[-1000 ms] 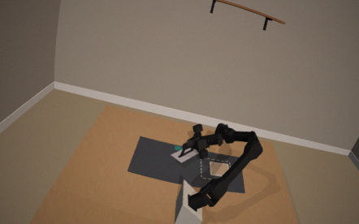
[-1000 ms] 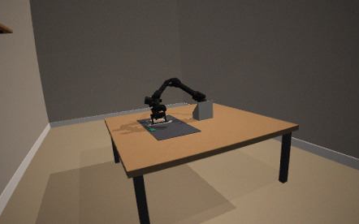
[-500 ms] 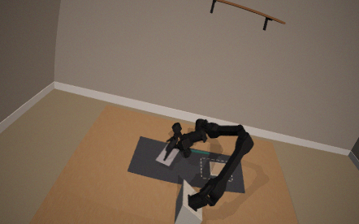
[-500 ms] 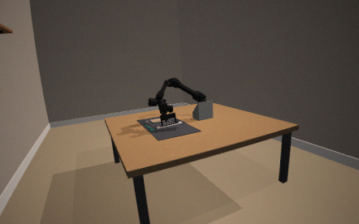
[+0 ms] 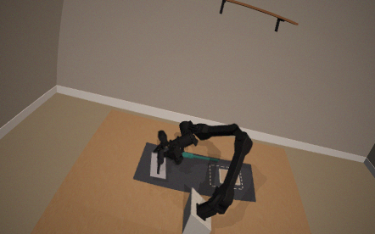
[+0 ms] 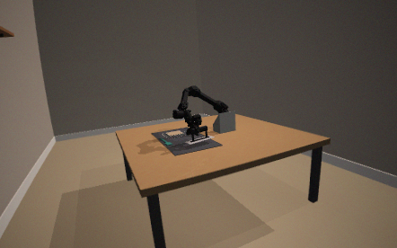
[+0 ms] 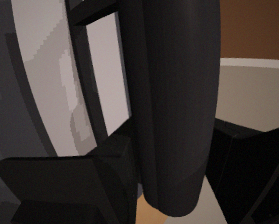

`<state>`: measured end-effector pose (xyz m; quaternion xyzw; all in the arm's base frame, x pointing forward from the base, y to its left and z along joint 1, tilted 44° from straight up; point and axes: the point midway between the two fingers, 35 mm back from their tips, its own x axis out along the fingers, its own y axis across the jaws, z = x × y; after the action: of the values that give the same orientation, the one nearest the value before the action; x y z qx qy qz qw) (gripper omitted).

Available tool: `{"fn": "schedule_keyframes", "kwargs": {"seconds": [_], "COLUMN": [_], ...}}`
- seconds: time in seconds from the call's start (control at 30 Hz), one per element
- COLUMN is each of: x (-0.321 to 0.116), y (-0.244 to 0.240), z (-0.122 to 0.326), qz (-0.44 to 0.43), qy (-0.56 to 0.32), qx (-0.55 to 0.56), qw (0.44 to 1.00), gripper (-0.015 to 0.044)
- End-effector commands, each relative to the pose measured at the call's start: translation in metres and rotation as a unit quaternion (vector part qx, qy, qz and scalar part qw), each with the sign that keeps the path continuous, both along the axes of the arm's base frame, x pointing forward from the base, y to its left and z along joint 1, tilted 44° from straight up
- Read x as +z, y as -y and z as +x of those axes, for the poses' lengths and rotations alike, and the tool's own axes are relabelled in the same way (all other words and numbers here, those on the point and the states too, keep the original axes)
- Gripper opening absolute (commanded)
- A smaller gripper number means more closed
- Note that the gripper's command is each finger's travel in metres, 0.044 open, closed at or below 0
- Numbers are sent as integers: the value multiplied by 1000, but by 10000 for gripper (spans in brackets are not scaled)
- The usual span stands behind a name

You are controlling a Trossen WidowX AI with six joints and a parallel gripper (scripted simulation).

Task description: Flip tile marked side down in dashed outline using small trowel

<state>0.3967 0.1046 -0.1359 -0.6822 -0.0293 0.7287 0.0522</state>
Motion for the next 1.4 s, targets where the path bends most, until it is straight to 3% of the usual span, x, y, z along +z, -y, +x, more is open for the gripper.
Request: {"fn": "schedule_keyframes", "kwargs": {"seconds": [0.0, 1.13, 1.37], "x": [-8, -35, -35], "y": [-17, 9, 9], "z": [-8, -8, -8], "qz": [-1, -2, -2], "qy": [-12, -12, -12], "qx": [35, 35, 35], "qw": [999, 999, 999], "gripper": [0, 0, 184]}}
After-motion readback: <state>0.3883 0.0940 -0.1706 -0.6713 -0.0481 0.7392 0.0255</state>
